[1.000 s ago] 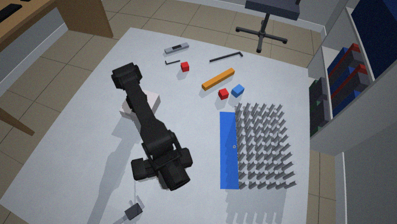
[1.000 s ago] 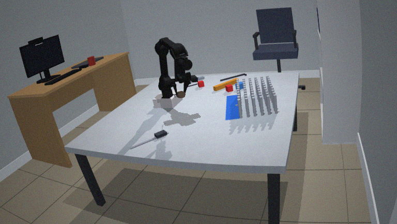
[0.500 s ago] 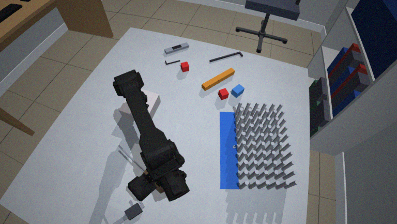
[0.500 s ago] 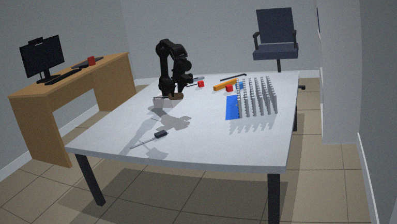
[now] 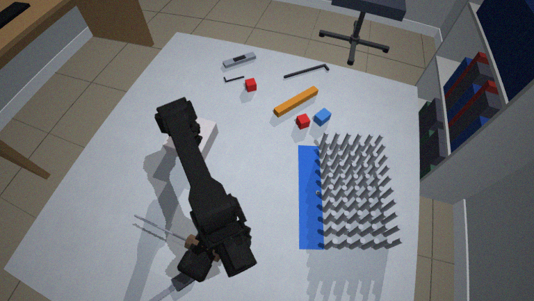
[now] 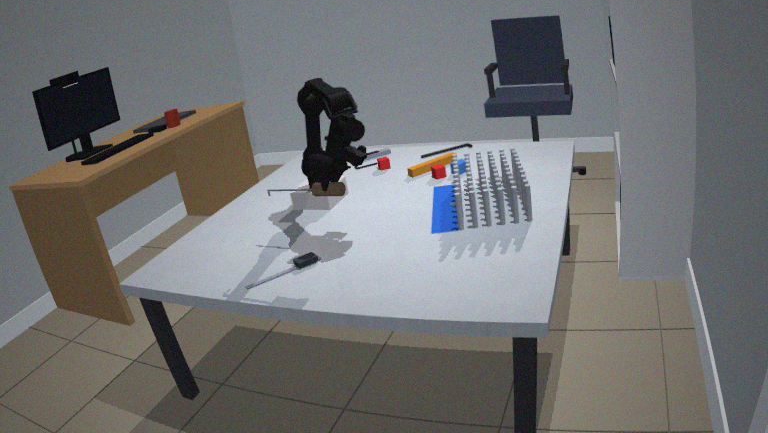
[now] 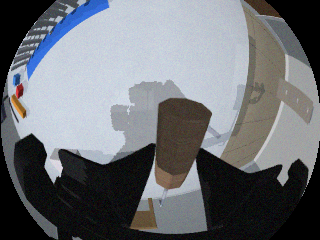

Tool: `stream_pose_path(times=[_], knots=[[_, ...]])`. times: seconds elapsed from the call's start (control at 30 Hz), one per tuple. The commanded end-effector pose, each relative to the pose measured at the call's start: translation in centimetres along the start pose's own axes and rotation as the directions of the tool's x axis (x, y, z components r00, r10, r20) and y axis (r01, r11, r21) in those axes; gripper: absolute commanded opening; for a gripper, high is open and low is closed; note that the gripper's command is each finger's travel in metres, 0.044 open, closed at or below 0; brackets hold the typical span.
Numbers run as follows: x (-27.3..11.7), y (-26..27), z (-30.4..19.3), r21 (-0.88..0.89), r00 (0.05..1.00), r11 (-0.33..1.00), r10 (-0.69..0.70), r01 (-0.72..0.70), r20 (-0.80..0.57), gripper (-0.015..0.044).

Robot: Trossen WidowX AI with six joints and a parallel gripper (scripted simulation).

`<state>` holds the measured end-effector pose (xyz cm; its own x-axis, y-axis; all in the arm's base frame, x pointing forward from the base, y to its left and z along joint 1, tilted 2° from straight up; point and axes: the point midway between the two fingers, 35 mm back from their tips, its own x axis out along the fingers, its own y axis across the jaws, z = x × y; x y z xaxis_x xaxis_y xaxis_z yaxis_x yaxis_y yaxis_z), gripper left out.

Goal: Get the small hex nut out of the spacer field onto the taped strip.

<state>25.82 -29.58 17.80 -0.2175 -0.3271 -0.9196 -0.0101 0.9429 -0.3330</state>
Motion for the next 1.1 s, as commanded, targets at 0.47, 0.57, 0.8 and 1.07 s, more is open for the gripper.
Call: stream_pose_path(times=[0.47,0.57,0.8,1.07], knots=[[1.0,-0.1,0.5,-0.010,1.000,1.000,-0.010,0.010,-0.002,0.0000],[1.3,-0.1,0.6,-0.010,1.000,1.000,-0.010,0.010,-0.002,0.0000],[1.9,0.0,0.9,-0.010,1.000,1.000,-0.010,0.010,-0.002,0.0000],[2.5,0.1,1.2,-0.010,1.000,1.000,-0.010,0.010,-0.002,0.0000]])
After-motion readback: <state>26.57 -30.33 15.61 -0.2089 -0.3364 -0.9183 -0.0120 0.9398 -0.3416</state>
